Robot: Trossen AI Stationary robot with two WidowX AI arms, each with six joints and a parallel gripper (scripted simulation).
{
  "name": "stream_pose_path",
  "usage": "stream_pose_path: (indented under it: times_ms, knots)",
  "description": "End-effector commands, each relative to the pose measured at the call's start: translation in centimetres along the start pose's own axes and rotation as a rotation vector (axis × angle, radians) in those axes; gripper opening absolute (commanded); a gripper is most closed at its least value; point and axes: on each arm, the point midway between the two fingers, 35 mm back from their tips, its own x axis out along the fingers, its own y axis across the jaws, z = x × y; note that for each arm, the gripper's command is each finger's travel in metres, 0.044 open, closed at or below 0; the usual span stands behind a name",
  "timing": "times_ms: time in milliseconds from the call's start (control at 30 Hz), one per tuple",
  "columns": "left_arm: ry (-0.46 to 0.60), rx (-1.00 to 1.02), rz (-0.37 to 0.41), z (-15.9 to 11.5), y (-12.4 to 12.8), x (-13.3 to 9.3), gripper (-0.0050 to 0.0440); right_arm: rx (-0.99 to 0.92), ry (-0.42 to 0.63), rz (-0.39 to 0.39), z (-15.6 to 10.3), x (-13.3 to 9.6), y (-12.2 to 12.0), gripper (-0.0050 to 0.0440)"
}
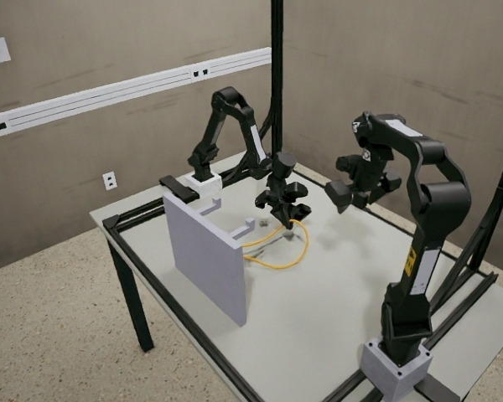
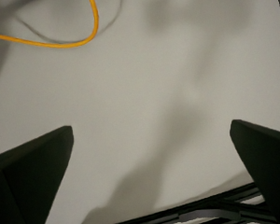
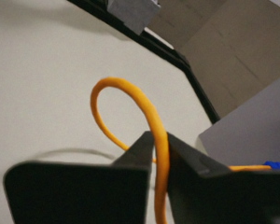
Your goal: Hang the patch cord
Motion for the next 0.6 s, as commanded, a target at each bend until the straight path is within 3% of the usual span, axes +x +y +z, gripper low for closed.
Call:
stream_pose_path:
  times_ms: [0, 567]
  knots:
    - [-0.021, -0.001, -0.005, 0.1, 0.0, -0.7, 0.044, 0.044, -0.034, -0.013, 2.1, 0.1, -1.1, 0.0025]
    - [-0.021, -0.001, -0.005, 0.1, 0.0, -0.7, 0.044, 0.077, -0.022, -0.006, 3.2, 1.0, -2.4, 0.0025]
